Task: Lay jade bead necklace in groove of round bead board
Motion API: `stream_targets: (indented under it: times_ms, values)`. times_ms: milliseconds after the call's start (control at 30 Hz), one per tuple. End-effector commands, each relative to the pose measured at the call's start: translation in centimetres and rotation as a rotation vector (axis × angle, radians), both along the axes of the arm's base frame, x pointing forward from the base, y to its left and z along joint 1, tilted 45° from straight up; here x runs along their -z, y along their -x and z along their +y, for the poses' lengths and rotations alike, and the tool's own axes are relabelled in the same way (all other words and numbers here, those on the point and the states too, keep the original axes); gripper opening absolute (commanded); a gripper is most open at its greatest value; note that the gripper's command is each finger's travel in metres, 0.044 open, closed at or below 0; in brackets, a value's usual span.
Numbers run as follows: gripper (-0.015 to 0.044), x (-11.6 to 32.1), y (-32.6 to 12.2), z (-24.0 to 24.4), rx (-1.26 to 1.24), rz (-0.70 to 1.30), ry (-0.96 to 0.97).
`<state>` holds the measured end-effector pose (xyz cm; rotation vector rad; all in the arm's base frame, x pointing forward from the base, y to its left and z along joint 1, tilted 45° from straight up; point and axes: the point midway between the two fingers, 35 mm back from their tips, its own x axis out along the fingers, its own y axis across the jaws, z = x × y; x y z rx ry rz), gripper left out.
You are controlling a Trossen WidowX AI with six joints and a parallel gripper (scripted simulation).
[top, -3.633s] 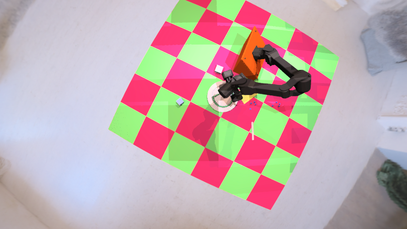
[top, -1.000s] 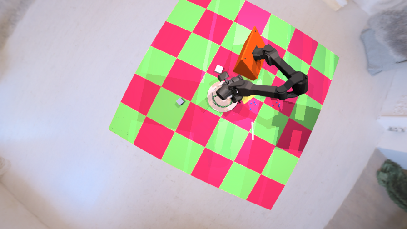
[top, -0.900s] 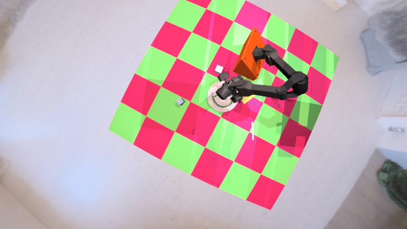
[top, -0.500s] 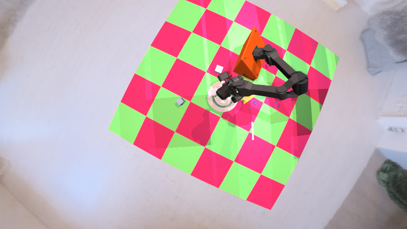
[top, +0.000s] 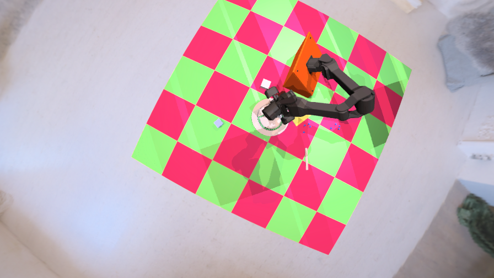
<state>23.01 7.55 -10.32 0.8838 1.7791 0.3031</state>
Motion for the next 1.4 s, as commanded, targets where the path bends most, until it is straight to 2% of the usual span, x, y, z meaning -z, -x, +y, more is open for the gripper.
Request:
stream_targets:
  times_ms: [0,833,1367]
  values:
    - [0.0000,-0.2,0.0,-0.2,-0.002,-0.002,-0.001]
    - [0.0000,0.6,1.2,-0.1,-0.002,-0.001,-0.001]
    - [0.0420,0.1,1.0,-0.7,-0.002,-0.002,-0.001]
